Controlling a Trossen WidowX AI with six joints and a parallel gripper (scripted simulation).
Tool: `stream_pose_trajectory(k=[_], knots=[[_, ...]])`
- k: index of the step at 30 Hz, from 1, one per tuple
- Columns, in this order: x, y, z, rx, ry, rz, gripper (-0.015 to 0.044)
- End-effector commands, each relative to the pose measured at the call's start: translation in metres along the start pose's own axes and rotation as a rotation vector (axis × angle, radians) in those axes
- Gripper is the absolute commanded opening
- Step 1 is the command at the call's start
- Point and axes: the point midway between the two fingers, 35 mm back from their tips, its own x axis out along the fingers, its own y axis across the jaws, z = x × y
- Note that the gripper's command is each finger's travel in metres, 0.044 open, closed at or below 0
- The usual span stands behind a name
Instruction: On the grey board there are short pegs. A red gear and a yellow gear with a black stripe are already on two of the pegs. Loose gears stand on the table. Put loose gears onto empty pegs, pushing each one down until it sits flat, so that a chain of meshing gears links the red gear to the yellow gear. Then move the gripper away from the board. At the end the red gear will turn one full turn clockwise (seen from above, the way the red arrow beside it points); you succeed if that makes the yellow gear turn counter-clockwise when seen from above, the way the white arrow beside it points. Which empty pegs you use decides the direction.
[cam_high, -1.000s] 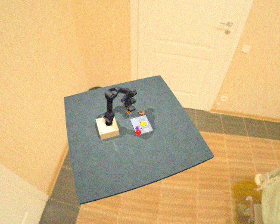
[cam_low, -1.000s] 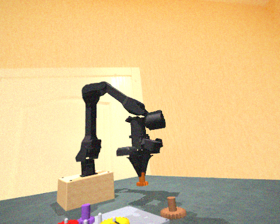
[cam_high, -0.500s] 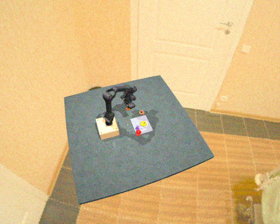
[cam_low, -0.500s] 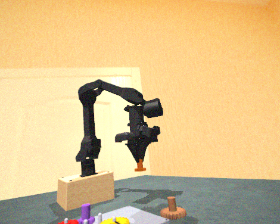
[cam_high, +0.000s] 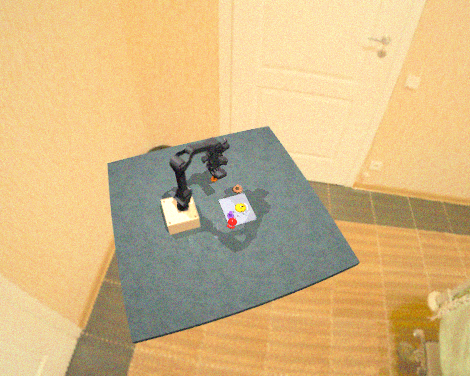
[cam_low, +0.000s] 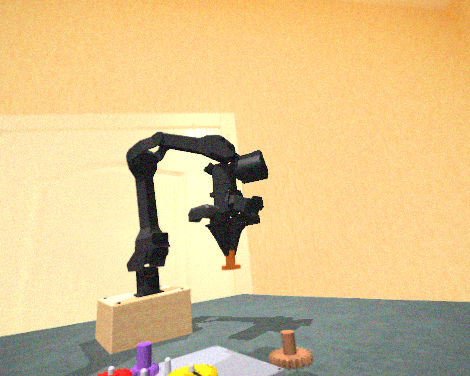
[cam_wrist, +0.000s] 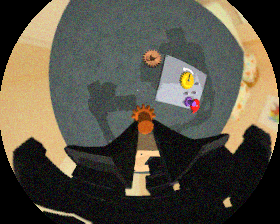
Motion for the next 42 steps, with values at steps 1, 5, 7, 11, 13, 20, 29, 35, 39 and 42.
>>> stream_pose_trajectory(k=[1,5,7,11,13,20,29,35,39,42], knots=[[-0.001,-0.005,0.002,0.005,-0.004,0.002,0.0],[0.002,-0.012,0.005,0.01,0.0,0.003,0.0],[0.004,-0.015,0.007,0.01,0.0,0.003,0.0],[0.007,-0.022,0.01,0.009,-0.001,0.003,0.0],[0.009,-0.025,0.012,0.009,-0.001,0.003,0.0],[0.015,-0.038,0.017,0.008,-0.003,0.002,0.0],[0.022,-0.052,0.021,0.007,0.002,0.011,0.0],[0.026,-0.061,0.022,0.033,0.004,0.013,0.0],[0.029,-0.068,0.023,0.045,0.005,0.013,0.0],[0.032,-0.074,0.023,0.055,0.006,0.014,0.0]])
